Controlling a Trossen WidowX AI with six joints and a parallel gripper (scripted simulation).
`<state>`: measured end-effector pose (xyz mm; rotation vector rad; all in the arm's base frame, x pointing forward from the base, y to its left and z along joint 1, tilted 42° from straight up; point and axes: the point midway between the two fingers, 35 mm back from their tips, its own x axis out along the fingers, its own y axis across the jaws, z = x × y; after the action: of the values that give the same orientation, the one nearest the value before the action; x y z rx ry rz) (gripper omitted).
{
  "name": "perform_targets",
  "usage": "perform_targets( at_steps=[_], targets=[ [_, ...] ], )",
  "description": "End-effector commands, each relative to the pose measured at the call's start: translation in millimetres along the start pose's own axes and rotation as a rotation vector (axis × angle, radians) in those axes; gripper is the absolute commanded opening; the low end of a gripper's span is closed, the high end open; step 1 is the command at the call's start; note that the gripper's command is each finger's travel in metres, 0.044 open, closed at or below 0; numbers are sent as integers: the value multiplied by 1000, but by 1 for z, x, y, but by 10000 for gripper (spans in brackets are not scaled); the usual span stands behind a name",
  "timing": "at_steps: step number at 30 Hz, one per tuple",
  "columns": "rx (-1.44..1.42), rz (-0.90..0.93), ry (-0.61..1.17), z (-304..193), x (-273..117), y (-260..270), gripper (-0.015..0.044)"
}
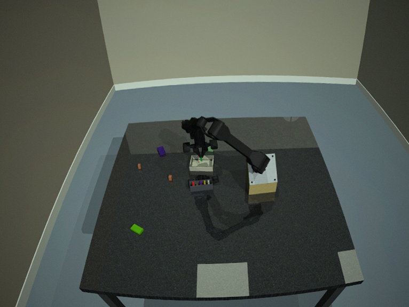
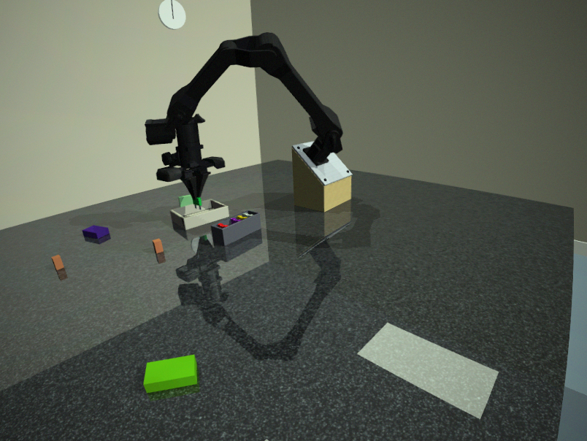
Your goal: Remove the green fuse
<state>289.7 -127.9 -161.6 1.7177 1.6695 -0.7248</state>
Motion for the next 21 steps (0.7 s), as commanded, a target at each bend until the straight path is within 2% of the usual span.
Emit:
perform_targets(
  at_steps=[1,11,14,21],
  targets=[
    [-1,1,-1,0,0,0,79],
    [0,0,0,0,-3,0,330],
    [7,-1,4,0,-35,-1,330],
    [7,-1,4,0,-38,-2,330]
  ],
)
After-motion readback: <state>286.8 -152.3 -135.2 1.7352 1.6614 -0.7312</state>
